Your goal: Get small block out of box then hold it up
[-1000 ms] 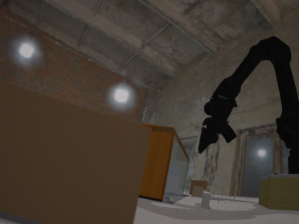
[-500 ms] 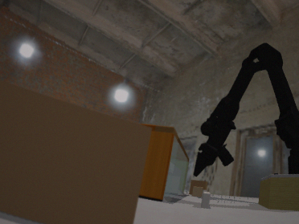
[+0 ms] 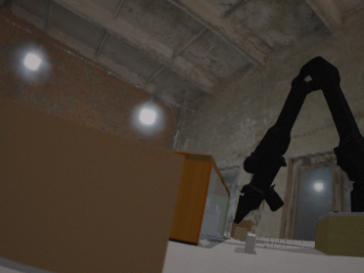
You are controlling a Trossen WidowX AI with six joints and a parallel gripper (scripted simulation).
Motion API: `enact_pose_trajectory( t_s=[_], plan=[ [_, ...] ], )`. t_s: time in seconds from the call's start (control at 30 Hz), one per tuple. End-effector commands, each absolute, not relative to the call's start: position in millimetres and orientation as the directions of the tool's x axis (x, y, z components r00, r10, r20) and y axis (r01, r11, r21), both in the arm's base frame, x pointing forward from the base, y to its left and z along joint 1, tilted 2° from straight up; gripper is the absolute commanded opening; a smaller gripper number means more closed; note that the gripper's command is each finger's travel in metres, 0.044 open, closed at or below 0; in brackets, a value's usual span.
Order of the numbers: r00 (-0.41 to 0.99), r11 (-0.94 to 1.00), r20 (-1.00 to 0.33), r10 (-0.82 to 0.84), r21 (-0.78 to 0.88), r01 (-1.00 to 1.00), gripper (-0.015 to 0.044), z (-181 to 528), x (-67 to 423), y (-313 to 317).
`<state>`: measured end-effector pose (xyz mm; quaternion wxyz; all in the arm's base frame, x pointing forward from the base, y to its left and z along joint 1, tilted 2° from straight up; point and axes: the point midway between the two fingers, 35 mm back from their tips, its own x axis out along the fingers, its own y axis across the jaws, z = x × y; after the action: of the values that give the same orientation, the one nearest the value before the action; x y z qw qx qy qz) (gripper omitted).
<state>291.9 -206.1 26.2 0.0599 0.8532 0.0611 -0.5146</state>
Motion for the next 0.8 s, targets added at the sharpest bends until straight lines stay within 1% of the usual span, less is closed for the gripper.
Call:
enact_pose_trajectory(
  t_s=[0.0,0.6,0.77],
  plan=[
    [0.460,-0.986,-0.887,0.044,0.036,0.163,0.0285,17.4,291.7,-206.3],
    [0.459,-0.986,-0.887,0.044,0.035,0.163,0.0285,-9.4,291.4,-206.3],
    [0.459,-0.986,-0.887,0.044,0.035,0.163,0.0154,-9.4,291.4,-206.3]
  ],
)
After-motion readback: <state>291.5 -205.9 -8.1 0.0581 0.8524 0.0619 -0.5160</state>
